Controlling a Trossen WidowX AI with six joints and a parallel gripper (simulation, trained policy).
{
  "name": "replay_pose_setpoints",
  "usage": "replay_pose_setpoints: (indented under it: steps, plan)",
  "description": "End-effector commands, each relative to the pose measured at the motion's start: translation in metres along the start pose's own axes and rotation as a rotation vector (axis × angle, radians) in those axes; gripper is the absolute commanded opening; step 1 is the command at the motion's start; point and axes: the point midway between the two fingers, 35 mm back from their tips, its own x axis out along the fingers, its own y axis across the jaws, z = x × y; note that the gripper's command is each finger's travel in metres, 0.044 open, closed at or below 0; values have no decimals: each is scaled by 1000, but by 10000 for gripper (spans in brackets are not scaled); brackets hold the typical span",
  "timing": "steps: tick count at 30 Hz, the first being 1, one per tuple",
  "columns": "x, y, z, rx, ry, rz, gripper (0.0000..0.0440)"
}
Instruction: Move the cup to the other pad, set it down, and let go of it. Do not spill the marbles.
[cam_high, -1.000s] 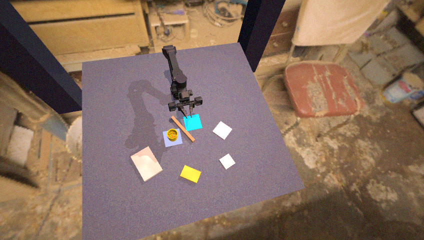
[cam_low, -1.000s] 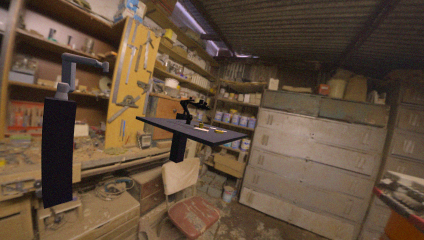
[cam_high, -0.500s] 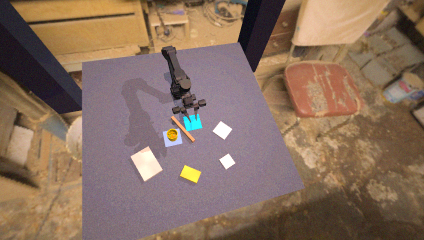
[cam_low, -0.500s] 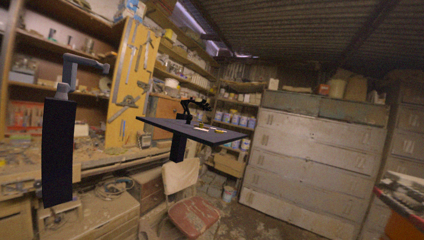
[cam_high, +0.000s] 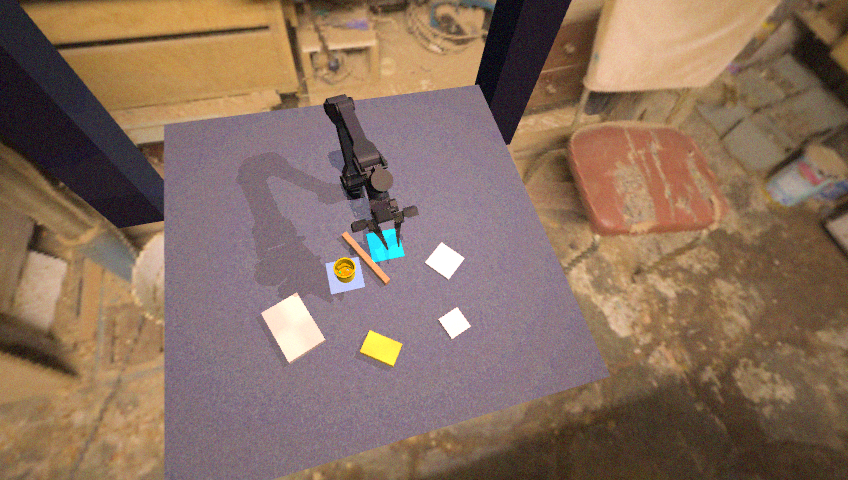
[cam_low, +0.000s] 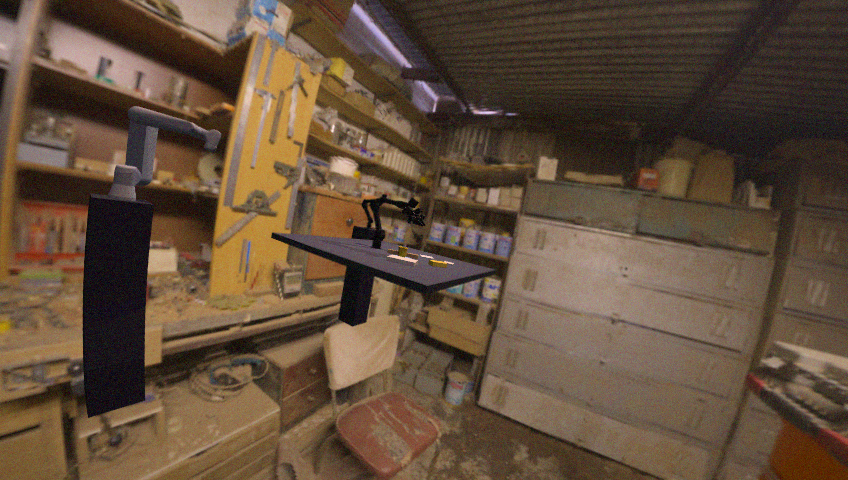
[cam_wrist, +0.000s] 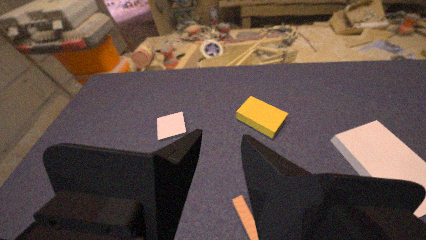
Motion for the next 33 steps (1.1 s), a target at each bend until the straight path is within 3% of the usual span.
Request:
replay_pose_setpoints:
  steps: [1, 18, 33]
  plan:
    - [4, 2, -3, 17, 52, -13, 136]
    - [19, 0, -26, 38, 320, -89, 107]
    - [24, -13, -44, 7, 547, -172, 128]
